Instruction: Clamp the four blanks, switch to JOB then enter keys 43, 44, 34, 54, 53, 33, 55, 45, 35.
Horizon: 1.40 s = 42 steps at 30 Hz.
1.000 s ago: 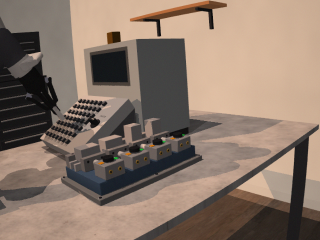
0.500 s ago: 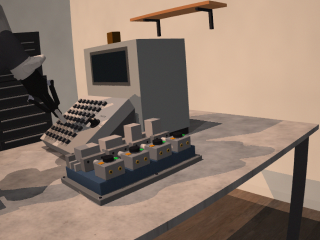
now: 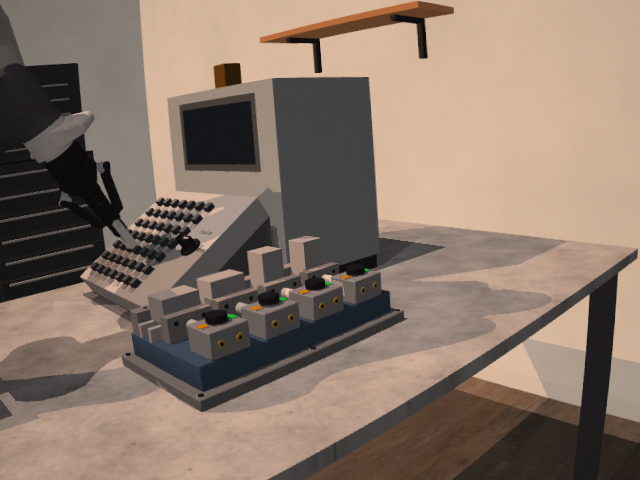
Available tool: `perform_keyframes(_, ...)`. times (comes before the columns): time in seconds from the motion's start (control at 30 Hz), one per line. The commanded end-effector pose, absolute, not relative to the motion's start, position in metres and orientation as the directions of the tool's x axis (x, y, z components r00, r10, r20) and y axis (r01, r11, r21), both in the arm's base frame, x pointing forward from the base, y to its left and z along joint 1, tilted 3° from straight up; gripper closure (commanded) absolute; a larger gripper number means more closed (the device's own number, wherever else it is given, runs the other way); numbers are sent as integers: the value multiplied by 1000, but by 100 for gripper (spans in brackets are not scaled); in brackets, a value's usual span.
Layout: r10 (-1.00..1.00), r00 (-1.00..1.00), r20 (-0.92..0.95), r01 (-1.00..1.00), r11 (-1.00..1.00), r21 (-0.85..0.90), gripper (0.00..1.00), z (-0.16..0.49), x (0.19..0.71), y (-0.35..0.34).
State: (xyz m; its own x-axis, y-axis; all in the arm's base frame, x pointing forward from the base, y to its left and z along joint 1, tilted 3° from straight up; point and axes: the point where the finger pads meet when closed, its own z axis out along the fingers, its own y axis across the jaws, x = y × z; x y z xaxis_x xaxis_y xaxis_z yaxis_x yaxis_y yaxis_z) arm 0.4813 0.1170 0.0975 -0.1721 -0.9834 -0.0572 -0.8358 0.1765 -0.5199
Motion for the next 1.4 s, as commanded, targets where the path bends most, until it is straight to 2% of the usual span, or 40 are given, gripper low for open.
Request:
perform_keyframes(0.0,-981,-183,-59,-831,186,-524,100,98,482,116)
perform_keyframes(1.37,-981,-183,-59,-831,186,-524,100,88,489,115)
